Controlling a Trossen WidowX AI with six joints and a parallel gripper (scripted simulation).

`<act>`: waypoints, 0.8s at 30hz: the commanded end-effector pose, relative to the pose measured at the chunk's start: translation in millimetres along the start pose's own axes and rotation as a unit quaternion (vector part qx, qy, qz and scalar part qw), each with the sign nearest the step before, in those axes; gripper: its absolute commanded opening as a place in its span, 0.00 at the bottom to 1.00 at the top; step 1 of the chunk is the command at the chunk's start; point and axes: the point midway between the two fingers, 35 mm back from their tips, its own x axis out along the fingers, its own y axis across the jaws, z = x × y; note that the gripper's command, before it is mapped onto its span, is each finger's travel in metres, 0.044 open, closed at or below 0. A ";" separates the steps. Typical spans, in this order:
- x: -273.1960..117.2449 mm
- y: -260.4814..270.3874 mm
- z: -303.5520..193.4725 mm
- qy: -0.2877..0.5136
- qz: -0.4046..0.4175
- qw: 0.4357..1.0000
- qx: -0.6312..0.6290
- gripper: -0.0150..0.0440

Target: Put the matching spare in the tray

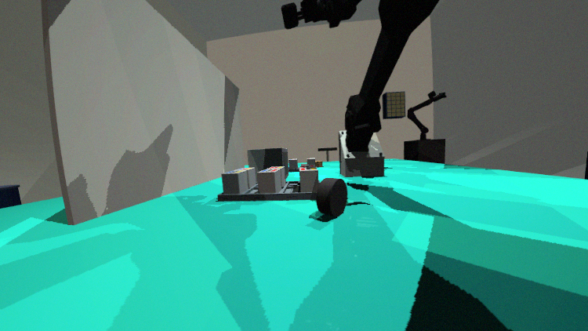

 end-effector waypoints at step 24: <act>33.2 204.5 -132.4 0.385 0.328 0.862 -0.026 1.00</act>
